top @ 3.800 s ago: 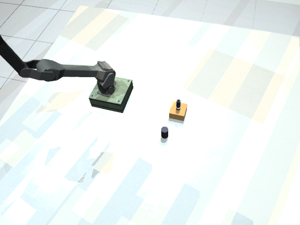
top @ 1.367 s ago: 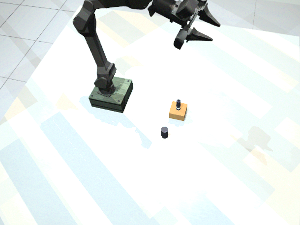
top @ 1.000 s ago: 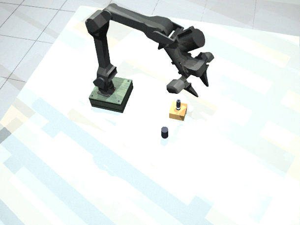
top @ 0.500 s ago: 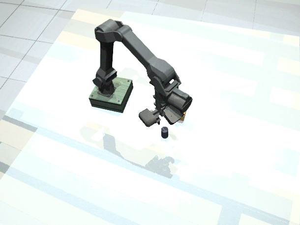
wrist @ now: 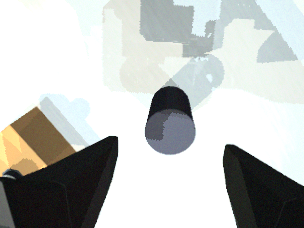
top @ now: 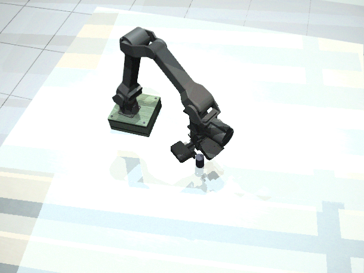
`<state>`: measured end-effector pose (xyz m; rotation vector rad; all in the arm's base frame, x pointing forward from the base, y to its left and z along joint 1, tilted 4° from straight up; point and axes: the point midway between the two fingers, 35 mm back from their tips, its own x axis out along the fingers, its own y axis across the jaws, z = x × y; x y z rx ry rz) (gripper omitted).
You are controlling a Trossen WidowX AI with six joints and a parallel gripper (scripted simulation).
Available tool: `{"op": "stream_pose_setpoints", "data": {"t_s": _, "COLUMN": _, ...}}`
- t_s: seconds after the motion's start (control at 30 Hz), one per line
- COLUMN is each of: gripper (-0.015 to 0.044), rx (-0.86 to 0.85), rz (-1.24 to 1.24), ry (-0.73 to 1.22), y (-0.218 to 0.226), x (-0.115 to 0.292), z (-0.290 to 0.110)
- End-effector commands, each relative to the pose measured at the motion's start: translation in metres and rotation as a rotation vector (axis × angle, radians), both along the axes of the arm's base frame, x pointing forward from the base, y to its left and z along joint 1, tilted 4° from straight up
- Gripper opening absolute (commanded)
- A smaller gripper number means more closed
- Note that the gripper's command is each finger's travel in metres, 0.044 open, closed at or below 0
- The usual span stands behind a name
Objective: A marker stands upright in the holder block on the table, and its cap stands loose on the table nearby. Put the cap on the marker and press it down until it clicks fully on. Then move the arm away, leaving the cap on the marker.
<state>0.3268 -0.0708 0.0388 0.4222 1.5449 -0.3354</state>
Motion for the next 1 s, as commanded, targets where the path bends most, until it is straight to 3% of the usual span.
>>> {"op": "stream_pose_setpoints", "data": {"t_s": 0.0, "gripper": 0.0250, "rx": 0.006, "rz": 0.003, "ry": 0.009, "y": 0.001, "x": -0.003, "z": -0.009}}
{"op": "stream_pose_setpoints", "data": {"t_s": 0.97, "gripper": 0.0250, "rx": 0.006, "rz": 0.003, "ry": 0.009, "y": 0.004, "x": -0.002, "z": -0.053}}
